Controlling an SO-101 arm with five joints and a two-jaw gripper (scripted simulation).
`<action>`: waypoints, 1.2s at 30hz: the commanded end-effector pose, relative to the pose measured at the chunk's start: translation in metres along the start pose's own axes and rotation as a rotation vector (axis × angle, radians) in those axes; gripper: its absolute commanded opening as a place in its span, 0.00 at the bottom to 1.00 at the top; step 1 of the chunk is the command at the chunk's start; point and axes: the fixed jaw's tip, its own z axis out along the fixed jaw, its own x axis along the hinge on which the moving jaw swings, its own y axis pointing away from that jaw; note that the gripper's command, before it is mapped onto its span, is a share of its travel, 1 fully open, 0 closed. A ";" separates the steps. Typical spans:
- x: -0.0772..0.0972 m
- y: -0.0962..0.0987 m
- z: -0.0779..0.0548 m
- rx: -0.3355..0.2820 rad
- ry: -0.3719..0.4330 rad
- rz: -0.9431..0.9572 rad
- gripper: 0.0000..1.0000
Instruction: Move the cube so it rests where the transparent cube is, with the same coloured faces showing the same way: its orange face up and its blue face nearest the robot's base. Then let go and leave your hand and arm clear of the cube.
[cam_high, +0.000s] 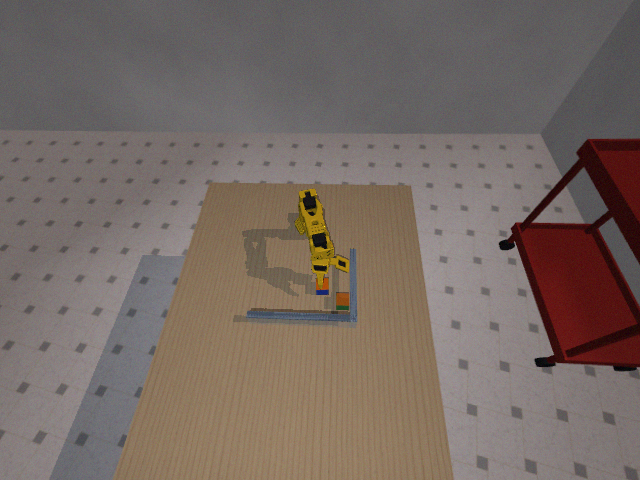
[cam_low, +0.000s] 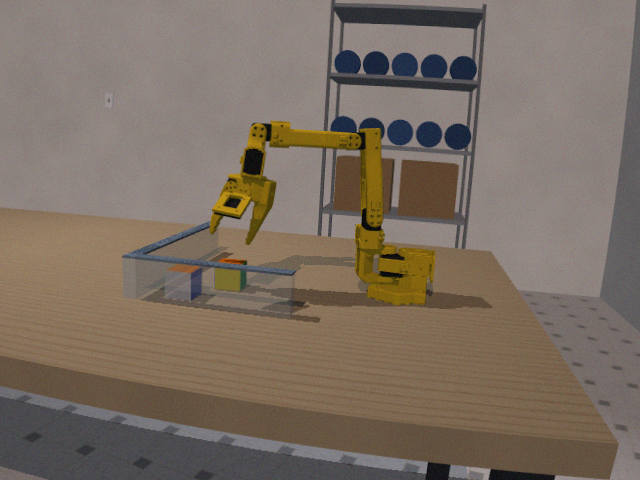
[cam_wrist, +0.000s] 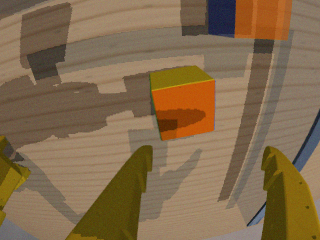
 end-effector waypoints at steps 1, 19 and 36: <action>-0.001 -0.006 -0.008 0.038 -0.013 -0.016 0.35; 0.000 -0.005 -0.005 -0.019 0.005 -0.081 0.35; 0.001 -0.004 -0.002 -0.048 0.012 -0.114 0.35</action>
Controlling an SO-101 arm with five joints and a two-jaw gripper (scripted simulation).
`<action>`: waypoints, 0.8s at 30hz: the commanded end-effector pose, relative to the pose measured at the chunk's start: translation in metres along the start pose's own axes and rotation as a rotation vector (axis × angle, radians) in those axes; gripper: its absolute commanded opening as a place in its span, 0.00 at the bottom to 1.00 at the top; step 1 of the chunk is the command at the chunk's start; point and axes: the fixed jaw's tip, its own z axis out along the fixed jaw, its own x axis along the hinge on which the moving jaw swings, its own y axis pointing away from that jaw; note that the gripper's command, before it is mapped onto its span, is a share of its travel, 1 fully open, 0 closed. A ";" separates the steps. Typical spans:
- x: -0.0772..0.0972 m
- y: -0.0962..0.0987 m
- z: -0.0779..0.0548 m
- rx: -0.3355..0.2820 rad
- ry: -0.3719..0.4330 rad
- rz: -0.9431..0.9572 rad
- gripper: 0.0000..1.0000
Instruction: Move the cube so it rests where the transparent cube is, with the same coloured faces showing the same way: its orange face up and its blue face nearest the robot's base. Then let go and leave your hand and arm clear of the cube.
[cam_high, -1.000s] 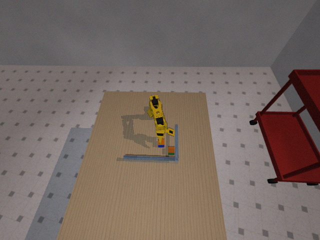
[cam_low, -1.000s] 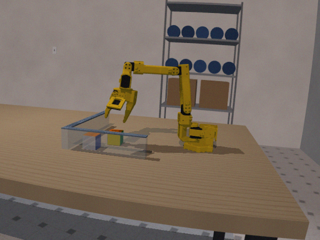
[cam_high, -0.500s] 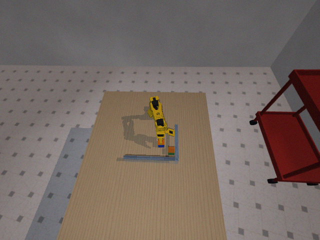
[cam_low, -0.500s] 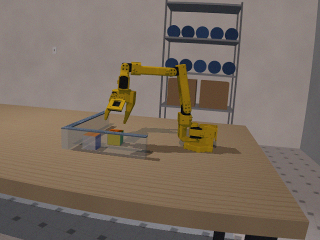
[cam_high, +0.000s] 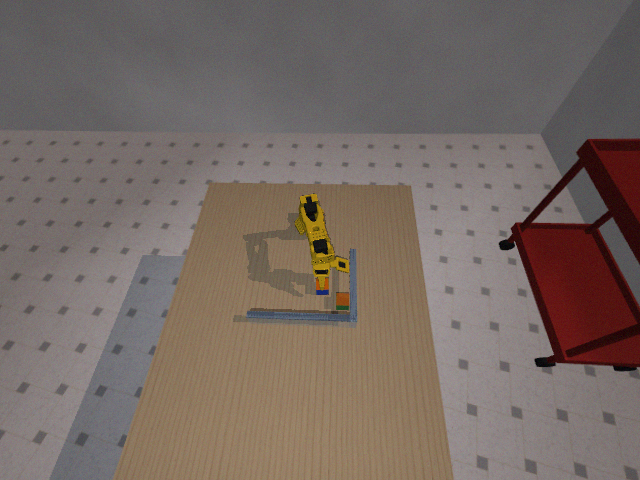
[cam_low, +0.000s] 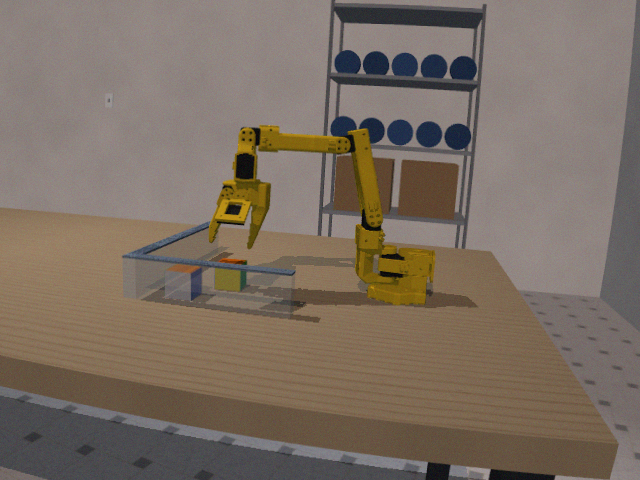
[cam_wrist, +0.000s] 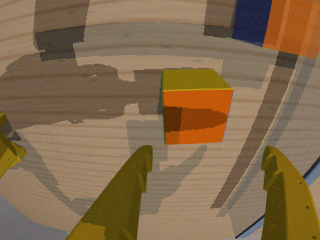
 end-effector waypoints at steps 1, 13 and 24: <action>0.000 -0.005 -0.010 0.053 -0.012 -0.006 0.35; 0.000 -0.005 -0.009 0.045 -0.010 -0.015 0.35; 0.000 -0.005 -0.009 0.043 -0.010 -0.018 0.35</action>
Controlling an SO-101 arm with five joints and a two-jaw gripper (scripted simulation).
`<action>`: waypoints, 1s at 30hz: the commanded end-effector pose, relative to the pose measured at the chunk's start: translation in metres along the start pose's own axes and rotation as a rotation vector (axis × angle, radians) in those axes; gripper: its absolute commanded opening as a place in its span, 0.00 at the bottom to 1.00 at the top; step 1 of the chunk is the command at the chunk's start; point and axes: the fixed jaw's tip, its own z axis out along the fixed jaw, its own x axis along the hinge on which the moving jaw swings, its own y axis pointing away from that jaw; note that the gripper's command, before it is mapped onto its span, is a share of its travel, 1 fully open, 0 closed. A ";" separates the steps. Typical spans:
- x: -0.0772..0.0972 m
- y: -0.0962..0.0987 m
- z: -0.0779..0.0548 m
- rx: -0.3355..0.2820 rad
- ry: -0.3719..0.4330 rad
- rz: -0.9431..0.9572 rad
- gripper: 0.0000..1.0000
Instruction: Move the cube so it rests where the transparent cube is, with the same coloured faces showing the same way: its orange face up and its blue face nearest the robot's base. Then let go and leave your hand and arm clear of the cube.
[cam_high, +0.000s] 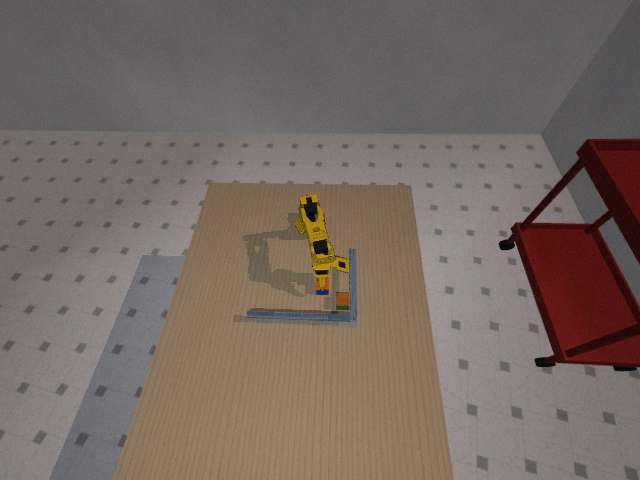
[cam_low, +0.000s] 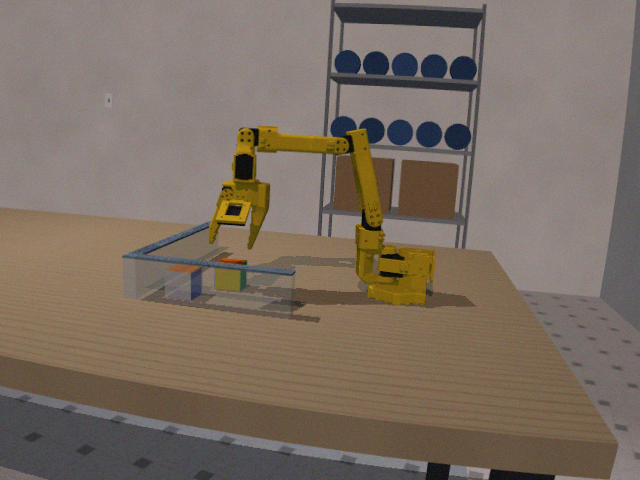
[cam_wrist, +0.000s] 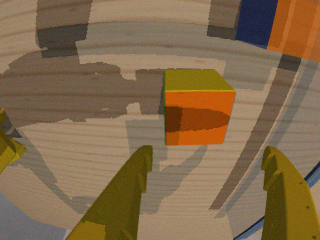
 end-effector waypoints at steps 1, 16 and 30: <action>0.000 -0.005 -0.010 0.057 -0.012 -0.001 0.35; 0.000 -0.003 -0.013 0.053 -0.011 -0.006 0.35; 0.000 -0.003 -0.014 0.055 -0.011 -0.006 0.35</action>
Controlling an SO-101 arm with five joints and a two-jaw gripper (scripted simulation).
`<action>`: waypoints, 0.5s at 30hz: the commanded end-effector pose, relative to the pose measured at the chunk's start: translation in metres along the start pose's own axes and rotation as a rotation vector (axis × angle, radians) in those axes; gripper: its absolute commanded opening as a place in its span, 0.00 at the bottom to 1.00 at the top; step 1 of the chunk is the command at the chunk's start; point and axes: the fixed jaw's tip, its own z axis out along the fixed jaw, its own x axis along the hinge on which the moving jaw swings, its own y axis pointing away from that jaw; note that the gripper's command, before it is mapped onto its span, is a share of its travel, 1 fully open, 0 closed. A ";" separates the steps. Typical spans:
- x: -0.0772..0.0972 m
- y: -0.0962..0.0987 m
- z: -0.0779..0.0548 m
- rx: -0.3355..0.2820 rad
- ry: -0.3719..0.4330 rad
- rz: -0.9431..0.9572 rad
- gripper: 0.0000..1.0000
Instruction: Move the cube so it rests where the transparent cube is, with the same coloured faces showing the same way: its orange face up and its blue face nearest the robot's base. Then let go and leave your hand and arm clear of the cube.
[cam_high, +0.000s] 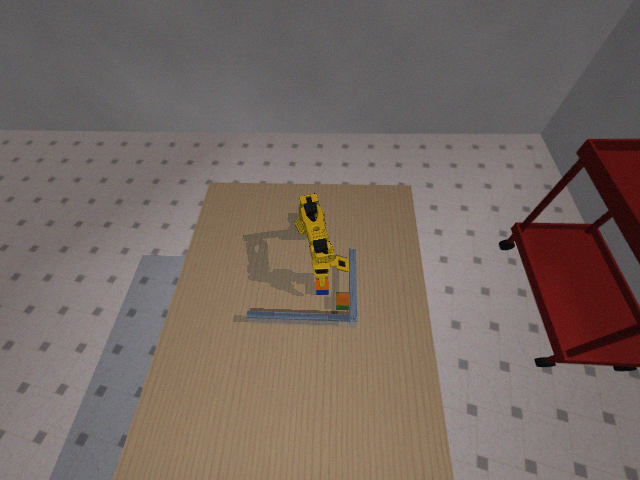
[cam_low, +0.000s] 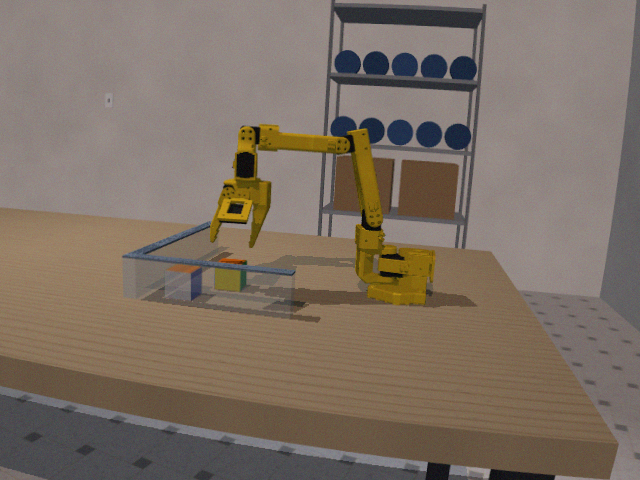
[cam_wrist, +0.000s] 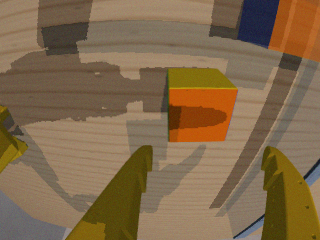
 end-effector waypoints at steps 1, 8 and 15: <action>0.000 -0.005 -0.011 0.059 -0.012 -0.001 0.35; 0.000 -0.005 -0.011 0.059 -0.012 -0.001 0.35; 0.000 -0.005 -0.009 0.059 -0.012 -0.001 0.35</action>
